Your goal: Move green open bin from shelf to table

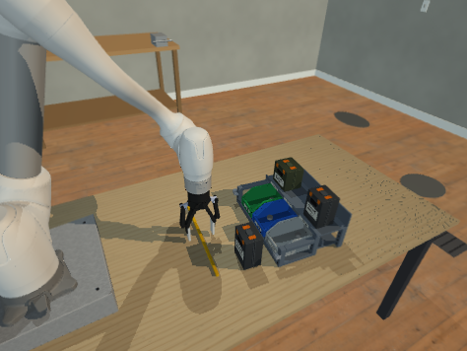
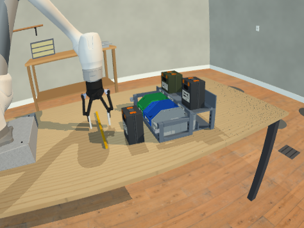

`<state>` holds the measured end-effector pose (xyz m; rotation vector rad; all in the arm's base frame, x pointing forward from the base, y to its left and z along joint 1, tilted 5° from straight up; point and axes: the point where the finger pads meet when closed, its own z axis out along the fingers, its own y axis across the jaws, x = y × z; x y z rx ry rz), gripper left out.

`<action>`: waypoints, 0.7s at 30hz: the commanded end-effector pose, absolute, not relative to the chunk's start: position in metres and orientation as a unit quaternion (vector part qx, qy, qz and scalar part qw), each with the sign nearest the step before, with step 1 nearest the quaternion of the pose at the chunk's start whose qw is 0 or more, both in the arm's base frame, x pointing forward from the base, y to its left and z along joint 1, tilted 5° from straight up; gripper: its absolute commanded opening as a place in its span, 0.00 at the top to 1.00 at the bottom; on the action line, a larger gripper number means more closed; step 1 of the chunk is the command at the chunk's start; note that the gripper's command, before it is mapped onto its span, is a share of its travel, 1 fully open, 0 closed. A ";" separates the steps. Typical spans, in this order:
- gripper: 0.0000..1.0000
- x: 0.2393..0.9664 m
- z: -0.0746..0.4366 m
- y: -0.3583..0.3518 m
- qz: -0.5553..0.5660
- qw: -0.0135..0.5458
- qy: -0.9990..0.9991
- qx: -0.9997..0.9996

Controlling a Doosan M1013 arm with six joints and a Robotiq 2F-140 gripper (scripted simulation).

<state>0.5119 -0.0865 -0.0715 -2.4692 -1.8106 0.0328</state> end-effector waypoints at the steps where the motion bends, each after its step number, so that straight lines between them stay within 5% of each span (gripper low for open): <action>1: 0.43 0.512 -0.071 -0.086 0.011 0.040 -0.591 -0.806; 21: 0.43 0.515 -0.022 -0.089 0.011 0.040 -0.591 -0.806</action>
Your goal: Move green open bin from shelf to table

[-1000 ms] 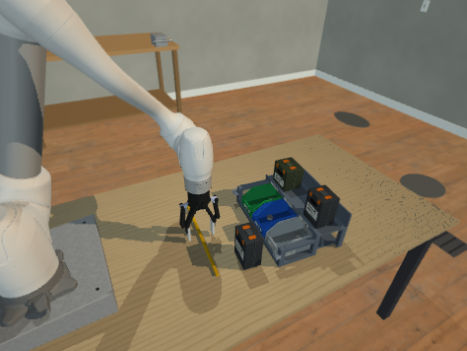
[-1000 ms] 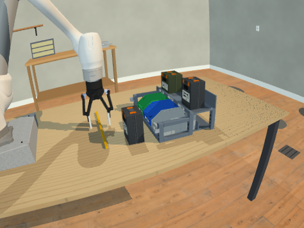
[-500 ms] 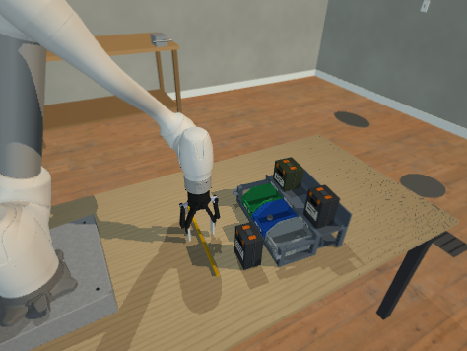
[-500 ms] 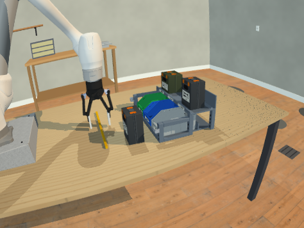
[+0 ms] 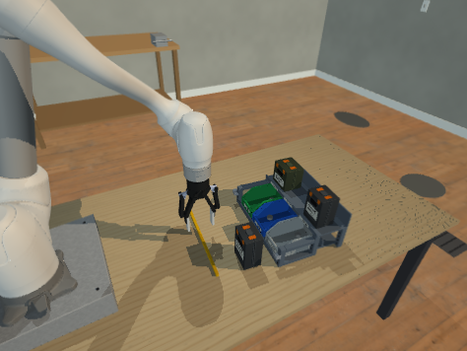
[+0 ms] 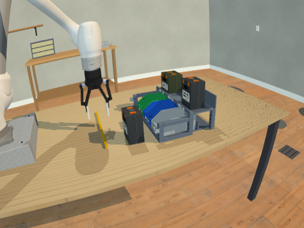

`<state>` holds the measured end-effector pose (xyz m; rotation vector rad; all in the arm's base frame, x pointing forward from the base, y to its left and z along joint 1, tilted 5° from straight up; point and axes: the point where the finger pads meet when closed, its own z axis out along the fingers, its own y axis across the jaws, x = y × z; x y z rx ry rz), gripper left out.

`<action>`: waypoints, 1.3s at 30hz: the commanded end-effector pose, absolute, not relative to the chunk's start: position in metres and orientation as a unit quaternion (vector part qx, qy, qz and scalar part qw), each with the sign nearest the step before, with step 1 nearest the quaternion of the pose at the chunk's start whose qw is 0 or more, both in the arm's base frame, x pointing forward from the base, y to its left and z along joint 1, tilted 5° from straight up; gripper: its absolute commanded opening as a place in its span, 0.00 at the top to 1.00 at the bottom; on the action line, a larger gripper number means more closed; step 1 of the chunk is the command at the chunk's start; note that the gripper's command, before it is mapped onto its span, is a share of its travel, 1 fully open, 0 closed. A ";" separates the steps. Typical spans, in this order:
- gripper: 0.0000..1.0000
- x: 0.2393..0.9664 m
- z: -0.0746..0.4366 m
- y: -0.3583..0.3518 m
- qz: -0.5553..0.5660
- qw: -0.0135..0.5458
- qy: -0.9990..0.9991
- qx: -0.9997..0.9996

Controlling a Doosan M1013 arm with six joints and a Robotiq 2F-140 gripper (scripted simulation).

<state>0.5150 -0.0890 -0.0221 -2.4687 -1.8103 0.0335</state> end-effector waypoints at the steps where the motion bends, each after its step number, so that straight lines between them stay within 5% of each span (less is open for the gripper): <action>1: 0.43 0.515 -0.022 -0.089 0.011 0.040 -0.591 -0.806; 8: 0.43 0.519 0.033 -0.092 0.011 0.040 -0.591 -0.806; 39: 0.43 0.520 0.057 -0.093 0.011 0.040 -0.591 -0.806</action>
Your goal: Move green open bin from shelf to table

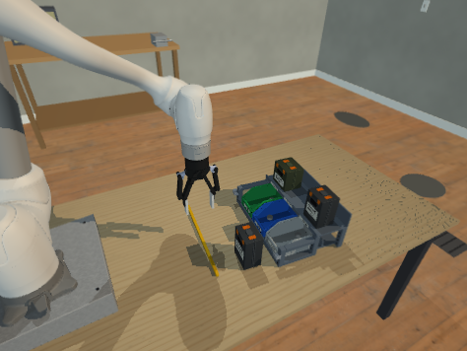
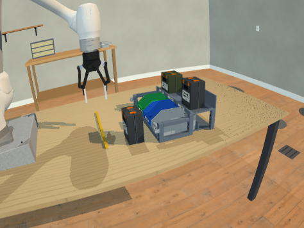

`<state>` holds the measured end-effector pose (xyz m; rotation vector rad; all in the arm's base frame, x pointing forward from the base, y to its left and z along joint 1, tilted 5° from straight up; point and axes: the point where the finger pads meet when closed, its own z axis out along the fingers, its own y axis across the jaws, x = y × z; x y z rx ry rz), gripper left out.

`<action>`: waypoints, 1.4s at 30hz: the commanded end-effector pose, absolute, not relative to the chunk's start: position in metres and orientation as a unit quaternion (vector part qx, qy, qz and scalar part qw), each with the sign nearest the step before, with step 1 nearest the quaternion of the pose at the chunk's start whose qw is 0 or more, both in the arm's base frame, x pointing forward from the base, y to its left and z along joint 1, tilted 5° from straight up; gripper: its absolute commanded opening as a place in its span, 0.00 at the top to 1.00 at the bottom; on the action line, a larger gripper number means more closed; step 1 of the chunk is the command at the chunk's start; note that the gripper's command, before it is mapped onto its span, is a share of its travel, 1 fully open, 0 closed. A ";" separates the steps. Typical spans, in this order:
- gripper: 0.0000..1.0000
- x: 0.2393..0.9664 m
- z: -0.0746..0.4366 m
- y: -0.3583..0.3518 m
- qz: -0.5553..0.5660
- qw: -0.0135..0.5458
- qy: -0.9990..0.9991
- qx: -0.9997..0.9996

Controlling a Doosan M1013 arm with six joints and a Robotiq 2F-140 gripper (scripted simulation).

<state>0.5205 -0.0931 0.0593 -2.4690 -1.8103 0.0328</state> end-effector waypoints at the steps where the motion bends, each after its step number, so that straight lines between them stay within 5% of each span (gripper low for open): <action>1: 0.43 0.520 0.055 -0.093 0.011 0.040 -0.591 -0.806; 42: 0.43 0.519 0.043 -0.092 0.011 0.040 -0.591 -0.806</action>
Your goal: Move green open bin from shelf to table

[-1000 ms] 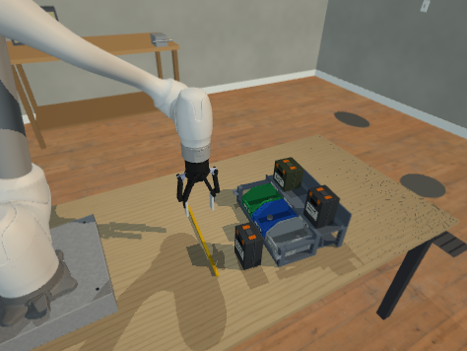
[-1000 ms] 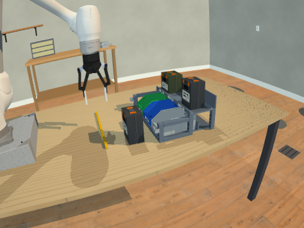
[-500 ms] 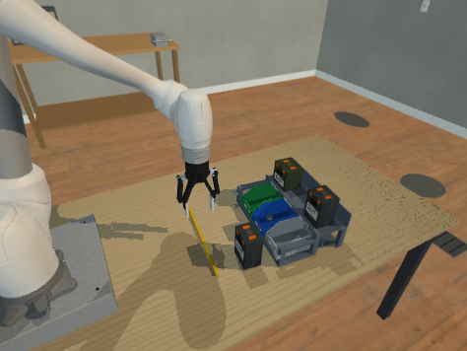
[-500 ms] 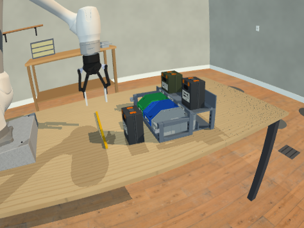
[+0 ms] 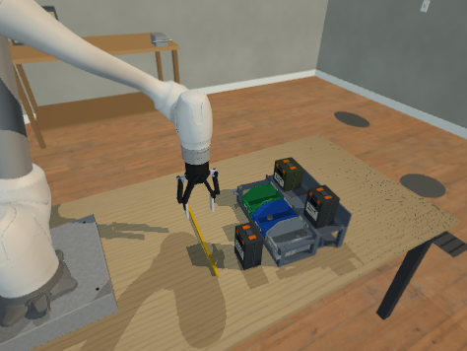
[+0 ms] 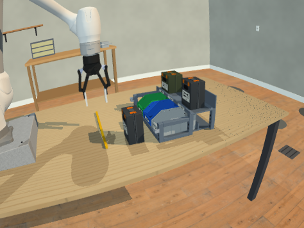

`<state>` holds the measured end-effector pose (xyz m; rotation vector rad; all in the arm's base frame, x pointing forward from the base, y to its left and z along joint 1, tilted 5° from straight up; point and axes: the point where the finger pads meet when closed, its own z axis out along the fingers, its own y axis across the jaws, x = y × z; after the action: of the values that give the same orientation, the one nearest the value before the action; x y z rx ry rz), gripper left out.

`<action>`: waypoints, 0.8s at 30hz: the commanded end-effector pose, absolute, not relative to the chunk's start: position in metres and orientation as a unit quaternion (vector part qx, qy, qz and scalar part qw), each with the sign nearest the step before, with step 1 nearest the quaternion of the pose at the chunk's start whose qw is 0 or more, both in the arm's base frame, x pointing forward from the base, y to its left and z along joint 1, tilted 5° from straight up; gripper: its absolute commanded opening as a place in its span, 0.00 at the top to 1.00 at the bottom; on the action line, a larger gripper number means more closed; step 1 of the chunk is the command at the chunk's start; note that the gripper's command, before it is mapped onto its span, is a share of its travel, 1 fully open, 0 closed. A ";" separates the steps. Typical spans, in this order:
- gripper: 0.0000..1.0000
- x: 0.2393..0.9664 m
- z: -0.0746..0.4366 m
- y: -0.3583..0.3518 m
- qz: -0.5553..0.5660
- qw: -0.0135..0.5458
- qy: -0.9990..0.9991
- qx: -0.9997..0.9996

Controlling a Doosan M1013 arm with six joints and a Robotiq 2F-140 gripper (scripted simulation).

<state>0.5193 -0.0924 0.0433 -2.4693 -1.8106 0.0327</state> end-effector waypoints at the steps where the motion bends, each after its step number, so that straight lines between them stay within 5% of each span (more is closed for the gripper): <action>1: 0.43 0.519 0.043 -0.092 0.011 0.040 -0.591 -0.806; 24: 0.43 0.569 0.040 -0.092 0.011 0.040 -0.591 -0.806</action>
<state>0.5691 -0.0922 0.0397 -2.4695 -1.8105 0.0326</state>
